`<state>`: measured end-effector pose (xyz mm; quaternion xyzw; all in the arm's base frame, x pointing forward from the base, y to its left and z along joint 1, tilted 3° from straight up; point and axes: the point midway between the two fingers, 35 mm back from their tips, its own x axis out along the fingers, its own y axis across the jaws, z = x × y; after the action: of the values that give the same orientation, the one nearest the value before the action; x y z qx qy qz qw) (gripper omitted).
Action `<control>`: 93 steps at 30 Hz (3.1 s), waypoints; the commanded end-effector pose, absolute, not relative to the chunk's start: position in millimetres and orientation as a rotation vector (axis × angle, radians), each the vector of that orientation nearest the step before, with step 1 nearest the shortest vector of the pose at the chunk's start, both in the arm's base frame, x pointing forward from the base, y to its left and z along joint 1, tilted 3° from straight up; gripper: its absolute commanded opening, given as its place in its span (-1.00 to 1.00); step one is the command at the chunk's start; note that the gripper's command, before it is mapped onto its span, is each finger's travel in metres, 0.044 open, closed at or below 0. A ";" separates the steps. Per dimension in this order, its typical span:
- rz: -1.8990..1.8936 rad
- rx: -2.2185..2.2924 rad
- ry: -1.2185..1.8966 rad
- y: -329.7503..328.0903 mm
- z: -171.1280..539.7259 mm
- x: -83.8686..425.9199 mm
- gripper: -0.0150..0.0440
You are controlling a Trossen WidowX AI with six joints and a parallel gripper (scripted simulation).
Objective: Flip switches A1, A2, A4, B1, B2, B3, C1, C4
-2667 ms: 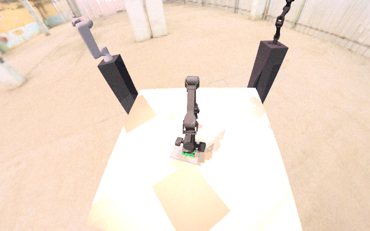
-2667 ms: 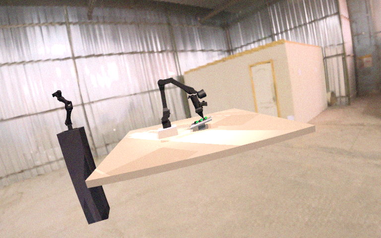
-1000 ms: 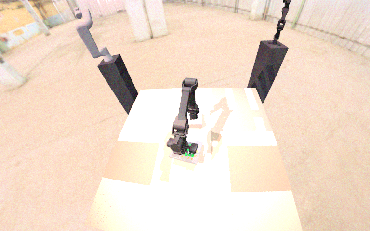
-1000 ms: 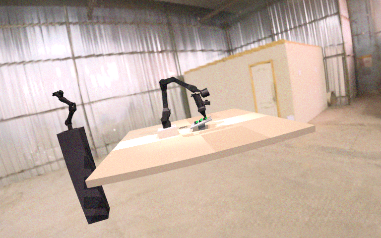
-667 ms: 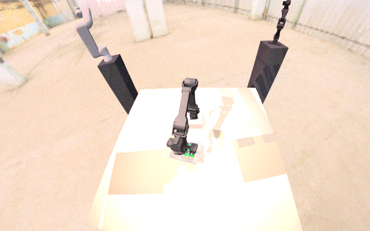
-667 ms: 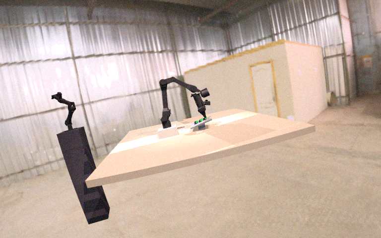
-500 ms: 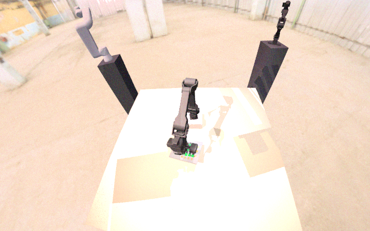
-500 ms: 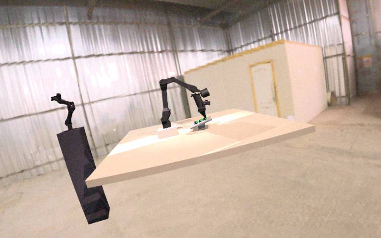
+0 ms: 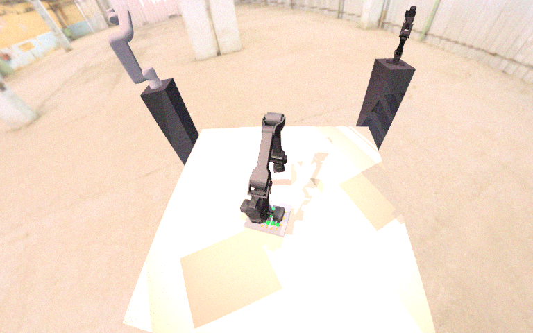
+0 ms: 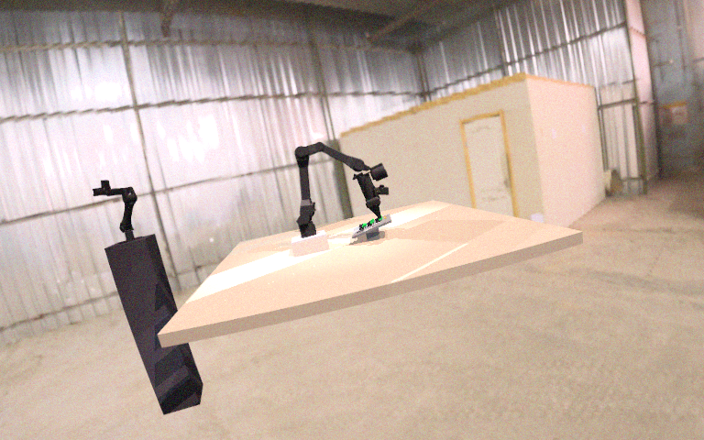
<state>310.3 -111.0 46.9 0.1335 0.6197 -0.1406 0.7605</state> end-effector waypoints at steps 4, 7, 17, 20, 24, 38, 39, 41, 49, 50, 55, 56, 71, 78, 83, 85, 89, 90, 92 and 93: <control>-0.300 0.290 1.348 -110.5 45.7 311.1 -0.49; -0.300 0.290 1.348 -110.5 45.3 311.1 -0.49; -0.300 0.290 1.348 -110.6 44.0 311.4 -0.49; -0.300 0.290 1.348 -110.6 43.6 311.5 -0.49; -0.300 0.290 1.348 -110.6 43.1 311.6 -0.49; -0.303 0.286 1.324 -98.1 105.5 296.5 -0.49; -0.302 0.287 1.325 -87.3 104.7 296.0 -0.49; -0.300 0.289 1.326 -60.4 102.4 292.7 -0.49; -0.297 0.294 1.342 -31.4 76.2 291.8 -0.49; -0.296 0.295 1.348 -31.8 68.0 293.5 -0.49; -0.296 0.295 1.350 -32.0 64.1 294.2 -0.49; -0.296 0.295 1.350 -32.2 60.5 295.0 -0.49; -0.296 0.295 1.350 -33.1 41.9 299.2 -0.49; -0.296 0.295 1.350 -33.1 41.9 299.2 -0.49; -0.296 0.295 1.350 -33.1 41.9 299.2 -0.49; -0.296 0.295 1.350 -33.1 41.9 299.2 -0.49; -0.296 0.295 1.350 -33.1 41.7 299.2 -0.49; -0.296 0.295 1.350 -33.1 41.5 299.3 -0.49; -0.296 0.295 1.350 -33.2 41.3 299.3 -0.49; -0.296 0.295 1.350 -33.2 41.1 299.3 -0.49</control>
<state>299.1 -33.0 41.7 0.1344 0.6207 -0.1349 0.7606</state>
